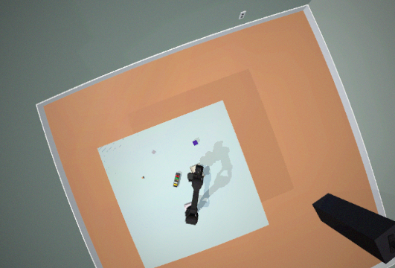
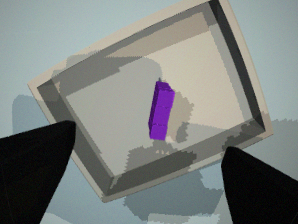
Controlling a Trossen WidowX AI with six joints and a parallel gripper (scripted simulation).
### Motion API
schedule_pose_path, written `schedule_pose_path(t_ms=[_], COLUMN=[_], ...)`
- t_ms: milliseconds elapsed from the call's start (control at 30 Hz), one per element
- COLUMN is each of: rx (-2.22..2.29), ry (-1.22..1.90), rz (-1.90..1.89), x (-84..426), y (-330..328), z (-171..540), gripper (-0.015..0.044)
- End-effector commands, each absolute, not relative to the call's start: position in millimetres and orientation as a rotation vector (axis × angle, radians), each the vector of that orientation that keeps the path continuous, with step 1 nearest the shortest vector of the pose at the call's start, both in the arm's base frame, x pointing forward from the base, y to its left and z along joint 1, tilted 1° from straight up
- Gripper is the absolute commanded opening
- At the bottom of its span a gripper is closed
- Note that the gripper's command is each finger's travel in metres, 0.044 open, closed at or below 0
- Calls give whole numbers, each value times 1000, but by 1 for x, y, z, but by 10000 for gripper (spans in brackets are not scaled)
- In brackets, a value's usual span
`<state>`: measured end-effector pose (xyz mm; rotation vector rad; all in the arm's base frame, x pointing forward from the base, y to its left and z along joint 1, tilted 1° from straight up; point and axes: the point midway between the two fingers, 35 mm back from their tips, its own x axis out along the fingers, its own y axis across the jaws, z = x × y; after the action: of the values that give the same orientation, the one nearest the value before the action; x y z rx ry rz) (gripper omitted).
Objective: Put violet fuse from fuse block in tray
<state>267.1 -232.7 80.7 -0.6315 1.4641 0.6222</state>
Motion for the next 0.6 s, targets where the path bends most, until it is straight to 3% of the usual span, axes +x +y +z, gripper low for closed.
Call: schedule_pose_path(t_ms=[0,567], rx=[-643,-642], ry=[1462,1457], rz=[615,610], x=[267,268], y=[-234,-234], z=[97,97], gripper=[330,330])
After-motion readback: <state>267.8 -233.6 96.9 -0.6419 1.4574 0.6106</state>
